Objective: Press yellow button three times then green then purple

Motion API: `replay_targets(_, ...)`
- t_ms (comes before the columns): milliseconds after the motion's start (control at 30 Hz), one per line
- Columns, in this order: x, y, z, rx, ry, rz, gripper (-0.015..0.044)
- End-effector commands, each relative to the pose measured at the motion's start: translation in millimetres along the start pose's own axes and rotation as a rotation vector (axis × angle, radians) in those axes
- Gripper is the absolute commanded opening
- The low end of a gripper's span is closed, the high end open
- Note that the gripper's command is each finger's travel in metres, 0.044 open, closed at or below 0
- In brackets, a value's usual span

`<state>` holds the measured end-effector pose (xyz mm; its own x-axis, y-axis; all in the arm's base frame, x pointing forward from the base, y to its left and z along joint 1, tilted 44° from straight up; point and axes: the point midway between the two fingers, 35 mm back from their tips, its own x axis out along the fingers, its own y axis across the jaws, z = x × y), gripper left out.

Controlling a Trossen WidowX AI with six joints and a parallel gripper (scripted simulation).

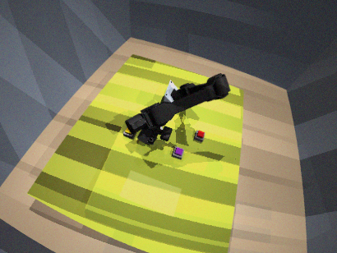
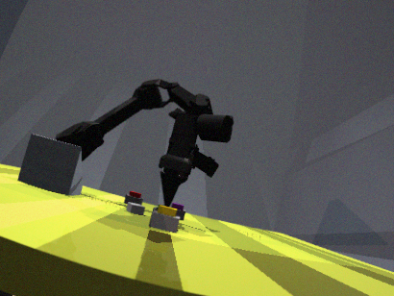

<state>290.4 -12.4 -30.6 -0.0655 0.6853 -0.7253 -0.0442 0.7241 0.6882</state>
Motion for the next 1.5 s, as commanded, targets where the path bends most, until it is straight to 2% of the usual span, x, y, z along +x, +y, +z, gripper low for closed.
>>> replay_targets(0, 1.9, 0.6, -2.1, 0.008, 0.004, 0.006, 0.0020)
replay_targets(400, 1.9, 0.6, -2.1, 0.008, 0.004, 0.006, 0.0020)
replay_targets(533, -28.6, 0.0, -1.7, 0.008, 0.004, 0.004, 0.0020)
replay_targets(667, -33.7, 0.0, -1.6, 0.008, 0.004, 0.004, 0.0020)
replay_targets(833, -90.3, -0.7, -1.5, 0.009, 0.005, 0.002, 0.0020)
replay_targets(967, -93.1, 2.7, -0.3, 0.009, 0.004, 0.002, 0.0020)
replay_targets(1233, -94.0, 143.5, 24.9, 0.009, 0.004, 0.007, 0.0020)
replay_targets(1467, -93.6, 155.9, 24.1, 0.009, 0.005, 0.011, 0.0020)
